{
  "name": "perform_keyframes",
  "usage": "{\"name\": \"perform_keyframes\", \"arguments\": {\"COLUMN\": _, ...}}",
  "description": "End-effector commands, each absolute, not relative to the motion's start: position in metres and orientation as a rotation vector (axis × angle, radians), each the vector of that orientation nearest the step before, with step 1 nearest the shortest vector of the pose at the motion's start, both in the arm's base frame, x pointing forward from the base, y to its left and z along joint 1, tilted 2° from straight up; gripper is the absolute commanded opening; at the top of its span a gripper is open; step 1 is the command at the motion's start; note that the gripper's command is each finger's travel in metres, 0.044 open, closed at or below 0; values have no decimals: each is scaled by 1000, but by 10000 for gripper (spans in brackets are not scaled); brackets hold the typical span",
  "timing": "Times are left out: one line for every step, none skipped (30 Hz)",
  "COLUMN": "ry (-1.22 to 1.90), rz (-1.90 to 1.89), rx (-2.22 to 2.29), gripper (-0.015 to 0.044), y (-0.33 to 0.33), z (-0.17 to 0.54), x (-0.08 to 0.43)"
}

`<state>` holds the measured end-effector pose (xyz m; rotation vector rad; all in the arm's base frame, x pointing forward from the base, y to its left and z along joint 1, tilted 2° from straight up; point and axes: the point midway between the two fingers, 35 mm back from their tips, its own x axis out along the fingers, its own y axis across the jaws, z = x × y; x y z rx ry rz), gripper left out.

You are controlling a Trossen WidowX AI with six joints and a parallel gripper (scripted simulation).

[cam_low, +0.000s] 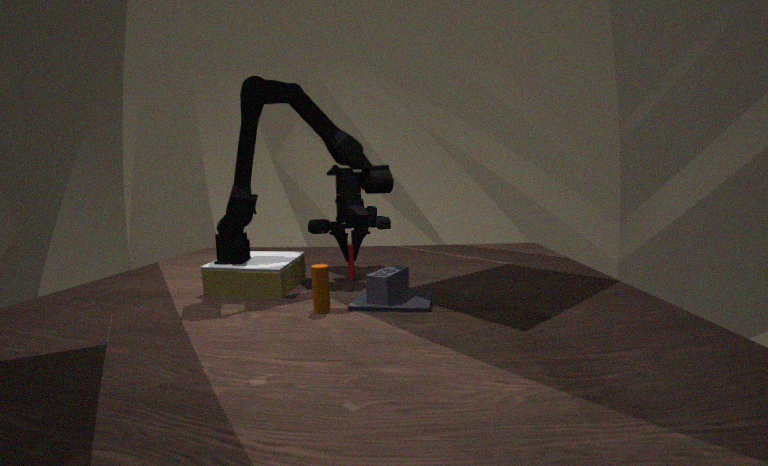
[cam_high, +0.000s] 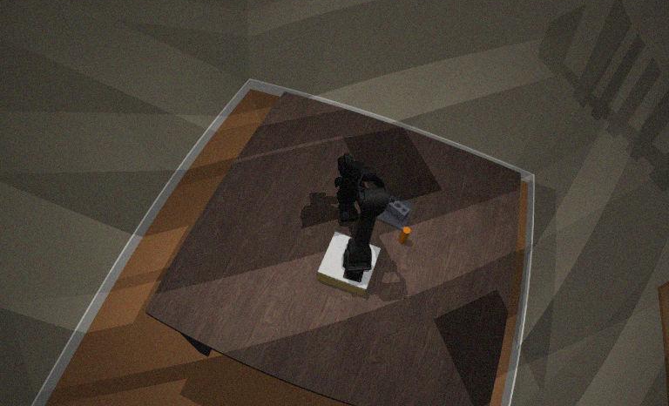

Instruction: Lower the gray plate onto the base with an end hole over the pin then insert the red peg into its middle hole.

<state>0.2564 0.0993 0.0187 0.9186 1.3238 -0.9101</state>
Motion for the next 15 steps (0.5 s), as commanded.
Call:
{"name": "perform_keyframes", "arguments": {"ry": 1320, "rz": -913, "rx": 917, "gripper": 0, "y": 99, "z": 18, "x": 256}}
{"name": "perform_keyframes", "arguments": {"ry": 1320, "rz": -913, "rx": 917, "gripper": 0, "y": 99, "z": 18, "x": 256}}
{"name": "perform_keyframes", "arguments": {"ry": 1320, "rz": -913, "rx": 917, "gripper": 0, "y": 99, "z": 18, "x": 256}}
{"name": "perform_keyframes", "arguments": {"ry": 1320, "rz": -913, "rx": 917, "gripper": 0, "y": 99, "z": 18, "x": 256}}
{"name": "perform_keyframes", "arguments": {"ry": 1320, "rz": -913, "rx": 917, "gripper": 0, "y": 99, "z": 18, "x": 256}}
{"name": "perform_keyframes", "arguments": {"ry": 1320, "rz": -913, "rx": 917, "gripper": 0, "y": 99, "z": 18, "x": 256}}
{"name": "perform_keyframes", "arguments": {"ry": 1320, "rz": -913, "rx": 917, "gripper": 0, "y": 99, "z": 18, "x": 256}}
{"name": "perform_keyframes", "arguments": {"ry": 1320, "rz": -913, "rx": 917, "gripper": 0, "y": 99, "z": 19, "x": 256}}
{"name": "perform_keyframes", "arguments": {"ry": 1320, "rz": -913, "rx": 917, "gripper": 0, "y": 99, "z": 20, "x": 257}}
{"name": "perform_keyframes", "arguments": {"ry": 1320, "rz": -913, "rx": 917, "gripper": 0, "y": 99, "z": 21, "x": 257}}
{"name": "perform_keyframes", "arguments": {"ry": 1320, "rz": -913, "rx": 917, "gripper": 0, "y": 99, "z": 23, "x": 257}}
{"name": "perform_keyframes", "arguments": {"ry": 1320, "rz": -913, "rx": 917, "gripper": 0, "y": 99, "z": 25, "x": 257}}
{"name": "perform_keyframes", "arguments": {"ry": 1320, "rz": -913, "rx": 917, "gripper": 0, "y": 100, "z": 28, "x": 258}}
{"name": "perform_keyframes", "arguments": {"ry": 1320, "rz": -913, "rx": 917, "gripper": 0, "y": 100, "z": 31, "x": 258}}
{"name": "perform_keyframes", "arguments": {"ry": 1320, "rz": -913, "rx": 917, "gripper": 0, "y": 100, "z": 34, "x": 258}}
